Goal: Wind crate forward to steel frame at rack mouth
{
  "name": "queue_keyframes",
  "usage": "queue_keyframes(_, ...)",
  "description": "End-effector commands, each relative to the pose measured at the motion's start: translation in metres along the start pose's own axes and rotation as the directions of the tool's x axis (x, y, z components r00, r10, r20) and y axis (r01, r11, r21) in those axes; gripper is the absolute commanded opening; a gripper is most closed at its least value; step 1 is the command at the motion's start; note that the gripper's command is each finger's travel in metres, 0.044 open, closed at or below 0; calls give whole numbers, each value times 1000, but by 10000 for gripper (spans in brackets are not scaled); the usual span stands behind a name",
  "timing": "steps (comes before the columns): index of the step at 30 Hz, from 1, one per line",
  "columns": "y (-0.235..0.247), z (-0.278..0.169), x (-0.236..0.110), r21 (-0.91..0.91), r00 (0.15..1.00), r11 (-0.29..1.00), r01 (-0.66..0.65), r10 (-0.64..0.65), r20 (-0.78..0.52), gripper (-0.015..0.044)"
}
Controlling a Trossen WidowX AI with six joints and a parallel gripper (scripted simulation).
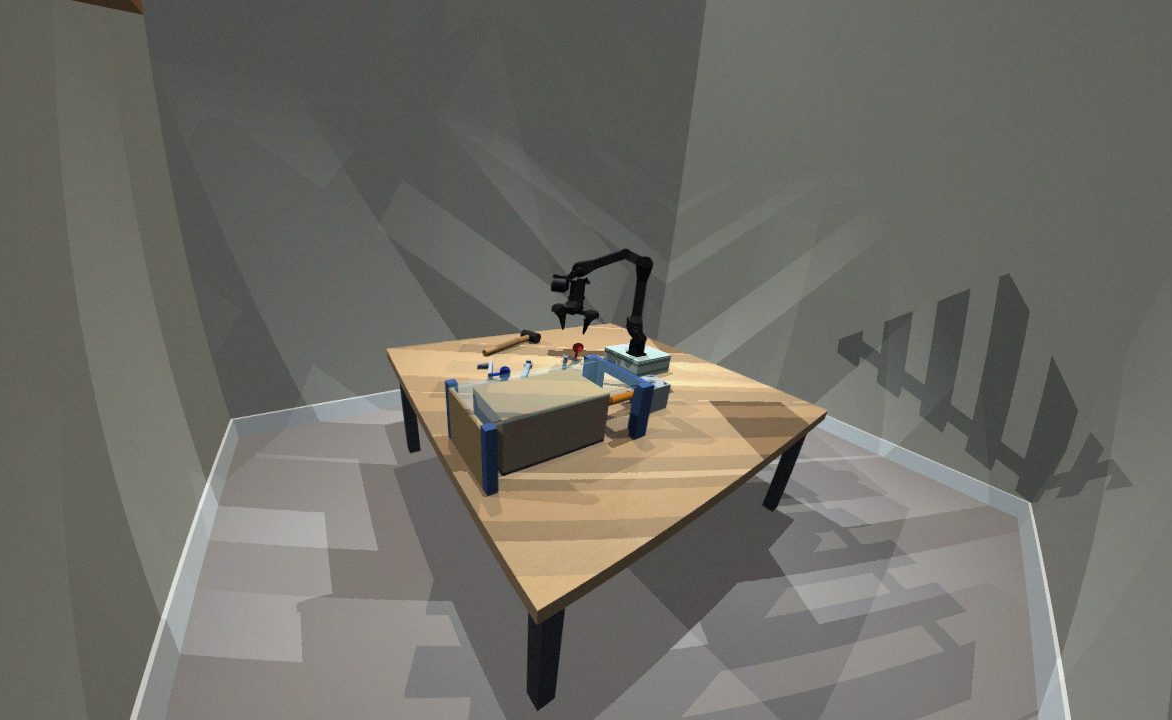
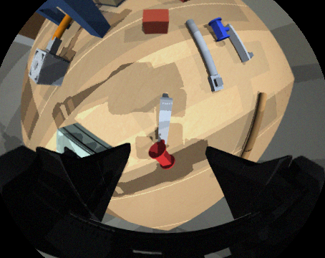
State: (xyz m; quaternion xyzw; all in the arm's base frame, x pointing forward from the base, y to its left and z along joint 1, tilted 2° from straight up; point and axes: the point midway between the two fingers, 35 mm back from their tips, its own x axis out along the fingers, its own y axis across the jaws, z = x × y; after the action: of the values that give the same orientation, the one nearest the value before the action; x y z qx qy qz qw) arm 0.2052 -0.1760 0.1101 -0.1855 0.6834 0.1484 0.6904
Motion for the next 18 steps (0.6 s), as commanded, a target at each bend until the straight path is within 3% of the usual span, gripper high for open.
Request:
queue_keyframes(1, 2, -7, 1, -1, 1000, 1000, -12, 12, -11, 440)
queue_keyframes(7, 3, -8, 59, -1, 1000, 1000, -12, 12, -11, 440)
queue_keyframes(13, 2, -8, 64, -1, 1000, 1000, -12, 12, -11, 440)
queue_keyframes(18, 3, -9, 97, -1, 1000, 1000, -12, 12, -11, 440)
